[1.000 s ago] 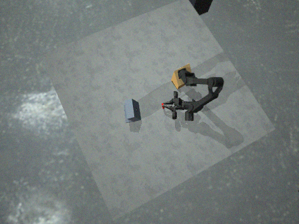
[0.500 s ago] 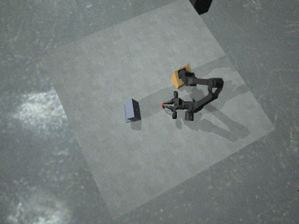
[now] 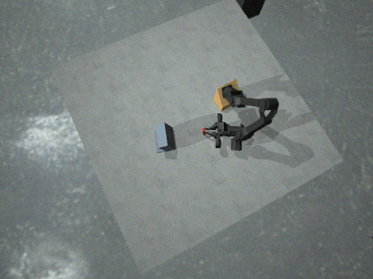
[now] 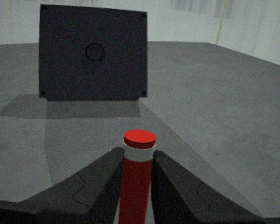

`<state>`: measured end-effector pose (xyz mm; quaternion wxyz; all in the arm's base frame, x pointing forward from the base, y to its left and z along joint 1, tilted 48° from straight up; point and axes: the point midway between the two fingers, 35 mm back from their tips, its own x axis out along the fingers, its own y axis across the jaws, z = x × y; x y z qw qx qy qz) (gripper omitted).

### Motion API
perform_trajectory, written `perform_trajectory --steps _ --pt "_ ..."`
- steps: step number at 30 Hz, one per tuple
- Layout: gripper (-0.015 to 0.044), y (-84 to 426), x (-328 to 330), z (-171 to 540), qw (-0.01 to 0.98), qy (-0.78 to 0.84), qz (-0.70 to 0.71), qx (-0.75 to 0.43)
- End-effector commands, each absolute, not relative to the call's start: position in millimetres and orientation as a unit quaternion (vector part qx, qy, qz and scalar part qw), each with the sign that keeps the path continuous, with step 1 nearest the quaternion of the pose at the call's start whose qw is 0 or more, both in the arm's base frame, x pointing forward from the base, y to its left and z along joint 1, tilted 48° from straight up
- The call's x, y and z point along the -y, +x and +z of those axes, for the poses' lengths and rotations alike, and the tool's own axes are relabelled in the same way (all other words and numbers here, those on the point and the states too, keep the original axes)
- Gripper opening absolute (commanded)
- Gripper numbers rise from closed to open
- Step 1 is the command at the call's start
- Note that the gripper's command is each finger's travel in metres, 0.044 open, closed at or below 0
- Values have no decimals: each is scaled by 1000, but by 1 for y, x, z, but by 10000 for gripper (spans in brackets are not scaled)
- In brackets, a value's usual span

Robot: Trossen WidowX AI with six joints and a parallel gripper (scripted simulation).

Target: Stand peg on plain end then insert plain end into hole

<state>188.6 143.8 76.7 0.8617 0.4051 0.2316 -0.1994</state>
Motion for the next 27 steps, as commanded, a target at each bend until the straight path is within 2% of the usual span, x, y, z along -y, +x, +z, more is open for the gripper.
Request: perform_trajectory --steps 1,27 --pt "49 187 -146 76 862 405 -199 -232" --pt "49 183 -147 75 866 405 -207 -208"
